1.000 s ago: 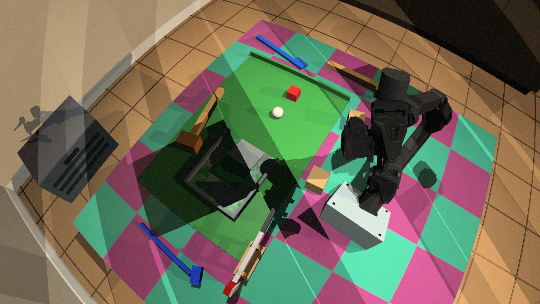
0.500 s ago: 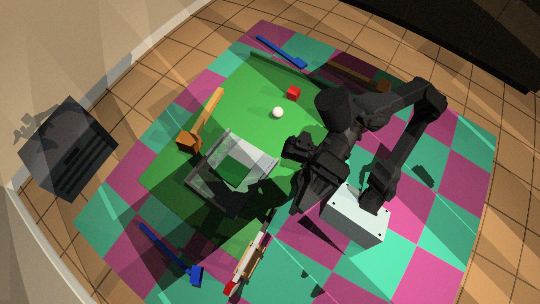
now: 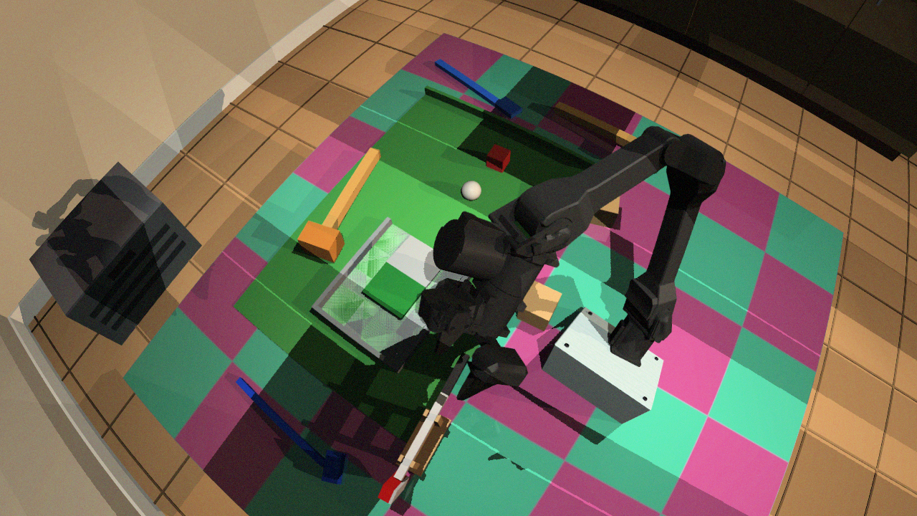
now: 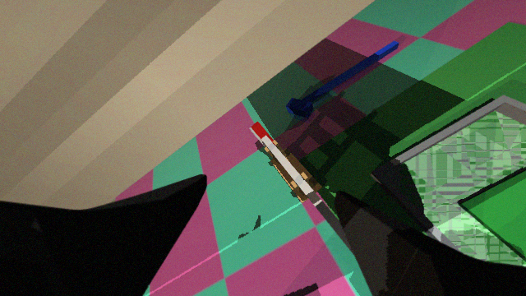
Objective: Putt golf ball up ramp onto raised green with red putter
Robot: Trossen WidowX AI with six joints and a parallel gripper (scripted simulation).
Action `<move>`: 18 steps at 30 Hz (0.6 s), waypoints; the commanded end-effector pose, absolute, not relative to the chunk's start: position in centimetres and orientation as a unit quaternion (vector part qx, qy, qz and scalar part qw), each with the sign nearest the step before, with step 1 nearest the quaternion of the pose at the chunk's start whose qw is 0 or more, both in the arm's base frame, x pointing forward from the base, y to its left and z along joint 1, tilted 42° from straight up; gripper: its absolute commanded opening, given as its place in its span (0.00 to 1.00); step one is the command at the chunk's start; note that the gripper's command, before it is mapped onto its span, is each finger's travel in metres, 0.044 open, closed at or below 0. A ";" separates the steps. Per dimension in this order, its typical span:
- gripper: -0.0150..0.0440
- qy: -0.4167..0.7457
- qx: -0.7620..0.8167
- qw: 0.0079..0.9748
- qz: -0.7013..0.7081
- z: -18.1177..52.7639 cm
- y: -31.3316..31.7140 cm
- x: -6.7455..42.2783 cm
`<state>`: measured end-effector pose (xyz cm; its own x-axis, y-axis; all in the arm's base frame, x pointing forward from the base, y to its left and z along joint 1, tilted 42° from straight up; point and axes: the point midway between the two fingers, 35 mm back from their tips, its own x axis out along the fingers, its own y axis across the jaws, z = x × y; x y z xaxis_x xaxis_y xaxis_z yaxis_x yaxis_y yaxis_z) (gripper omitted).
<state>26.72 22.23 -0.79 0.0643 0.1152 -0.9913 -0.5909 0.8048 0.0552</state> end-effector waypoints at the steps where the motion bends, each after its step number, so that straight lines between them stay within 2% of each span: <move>1: 1.00 0.655 -0.426 0.538 0.316 -5.9 16.4 27.2; 7: 1.00 0.651 -0.537 0.372 0.386 -8.2 12.6 26.8; 18: 1.00 0.651 -0.540 0.368 0.388 -8.3 12.5 26.8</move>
<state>26.49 12.60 -8.22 -0.1499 -0.4051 -0.9019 -0.9844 0.1465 0.0978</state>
